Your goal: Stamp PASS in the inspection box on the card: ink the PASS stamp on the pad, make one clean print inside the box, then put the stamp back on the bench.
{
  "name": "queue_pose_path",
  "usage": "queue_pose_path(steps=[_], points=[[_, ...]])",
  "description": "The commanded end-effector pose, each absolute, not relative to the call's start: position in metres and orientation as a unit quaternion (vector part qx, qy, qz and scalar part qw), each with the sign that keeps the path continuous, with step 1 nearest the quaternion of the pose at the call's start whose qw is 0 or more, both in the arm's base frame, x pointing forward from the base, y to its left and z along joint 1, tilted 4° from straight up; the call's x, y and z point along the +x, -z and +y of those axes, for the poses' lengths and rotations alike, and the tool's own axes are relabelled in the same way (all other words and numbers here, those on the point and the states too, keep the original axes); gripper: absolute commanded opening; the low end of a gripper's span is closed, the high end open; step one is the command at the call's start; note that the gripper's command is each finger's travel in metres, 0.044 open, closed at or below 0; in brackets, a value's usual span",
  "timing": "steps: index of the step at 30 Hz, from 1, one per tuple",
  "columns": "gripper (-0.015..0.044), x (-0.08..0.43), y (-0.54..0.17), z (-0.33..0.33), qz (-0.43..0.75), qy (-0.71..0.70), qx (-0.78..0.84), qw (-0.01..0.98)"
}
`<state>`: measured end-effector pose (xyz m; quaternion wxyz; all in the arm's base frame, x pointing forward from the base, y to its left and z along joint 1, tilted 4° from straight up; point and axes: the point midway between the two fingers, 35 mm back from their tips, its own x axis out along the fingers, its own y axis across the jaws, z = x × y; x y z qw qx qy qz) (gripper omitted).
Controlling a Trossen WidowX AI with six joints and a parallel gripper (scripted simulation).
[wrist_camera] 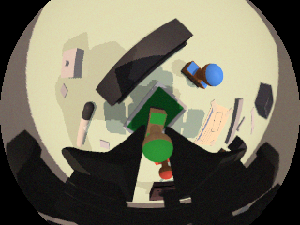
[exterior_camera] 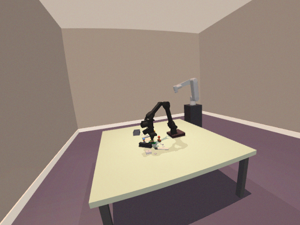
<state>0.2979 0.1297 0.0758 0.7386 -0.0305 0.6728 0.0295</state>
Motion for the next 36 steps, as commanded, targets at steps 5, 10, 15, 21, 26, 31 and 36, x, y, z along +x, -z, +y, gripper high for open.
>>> queue_pose_path(steps=[5,10,15,21,26,31,36], points=[[0.0000,0.2979,-0.0702,0.1286,0.673,-0.030,-0.034,0.738],[0.0000,0.2979,-0.0679,0.1285,0.673,-0.030,-0.034,0.738],[0.0000,0.2980,-0.0671,0.1285,0.673,-0.028,-0.032,0.739],[0.0000,0.2981,-0.0659,0.1284,0.673,-0.028,-0.032,0.739],[0.0000,0.2981,-0.0649,0.1284,0.673,-0.028,-0.032,0.739],[0.0000,0.2982,-0.0639,0.1284,0.673,-0.028,-0.032,0.739],[0.0000,0.2982,-0.0639,0.1284,0.673,-0.028,-0.032,0.739]])
